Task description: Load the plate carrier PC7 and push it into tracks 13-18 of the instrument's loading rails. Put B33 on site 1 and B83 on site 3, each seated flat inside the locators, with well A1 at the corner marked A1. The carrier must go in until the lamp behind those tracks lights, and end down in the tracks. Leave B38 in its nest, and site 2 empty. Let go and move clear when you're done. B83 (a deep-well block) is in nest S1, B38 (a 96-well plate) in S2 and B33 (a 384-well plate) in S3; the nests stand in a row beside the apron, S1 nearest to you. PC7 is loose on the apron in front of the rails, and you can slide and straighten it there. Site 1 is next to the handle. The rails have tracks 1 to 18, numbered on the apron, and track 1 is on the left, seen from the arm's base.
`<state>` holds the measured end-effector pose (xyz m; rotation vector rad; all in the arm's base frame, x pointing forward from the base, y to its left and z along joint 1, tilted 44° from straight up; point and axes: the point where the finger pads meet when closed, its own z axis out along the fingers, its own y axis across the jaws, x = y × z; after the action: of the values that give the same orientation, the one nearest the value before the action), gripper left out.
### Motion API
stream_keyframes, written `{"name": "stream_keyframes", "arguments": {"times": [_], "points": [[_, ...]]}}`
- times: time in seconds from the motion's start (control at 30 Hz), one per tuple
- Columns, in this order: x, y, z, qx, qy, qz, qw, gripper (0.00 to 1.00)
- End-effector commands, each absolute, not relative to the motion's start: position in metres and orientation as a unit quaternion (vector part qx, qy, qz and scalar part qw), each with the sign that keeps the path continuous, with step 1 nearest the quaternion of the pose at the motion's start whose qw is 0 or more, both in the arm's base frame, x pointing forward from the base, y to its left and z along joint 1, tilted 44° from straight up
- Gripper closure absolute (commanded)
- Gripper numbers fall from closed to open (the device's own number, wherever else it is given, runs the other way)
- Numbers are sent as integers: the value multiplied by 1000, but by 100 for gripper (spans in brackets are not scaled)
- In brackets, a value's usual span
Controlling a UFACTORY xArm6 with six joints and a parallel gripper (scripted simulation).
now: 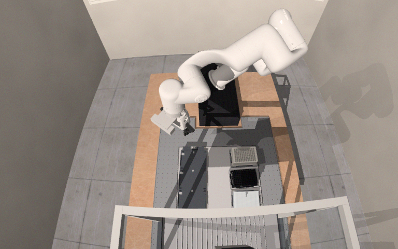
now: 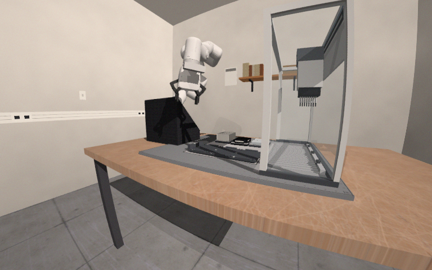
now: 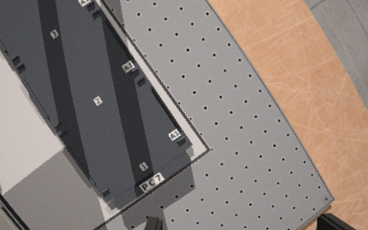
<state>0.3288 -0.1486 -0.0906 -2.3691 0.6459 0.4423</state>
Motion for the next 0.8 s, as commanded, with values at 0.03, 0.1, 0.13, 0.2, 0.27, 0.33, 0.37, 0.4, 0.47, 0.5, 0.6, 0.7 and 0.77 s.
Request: {"name": "stream_keyframes", "arguments": {"times": [0.03, 0.1, 0.13, 0.2, 0.27, 0.33, 0.37, 0.4, 0.47, 0.5, 0.6, 0.7, 0.77], "points": [[340, -138, -79, -915, 191, 140, 325, 0], [345, -131, -74, -922, 162, 127, 329, 0], [345, -130, -73, -922, 161, 127, 329, 0], [350, -122, -68, -927, 131, 114, 332, 0], [353, -118, -65, -929, 115, 107, 334, 0], [355, -115, -62, -931, 100, 101, 335, 0], [357, -111, -59, -933, 85, 95, 337, 0], [359, -107, -57, -935, 70, 88, 338, 0], [361, -103, -53, -936, 54, 81, 339, 0], [363, -99, -51, -937, 39, 75, 340, 0], [365, -95, -48, -937, 23, 68, 341, 0], [370, -84, -40, -938, -23, 48, 344, 0], [370, -82, -39, -938, -24, 48, 344, 0]]}}
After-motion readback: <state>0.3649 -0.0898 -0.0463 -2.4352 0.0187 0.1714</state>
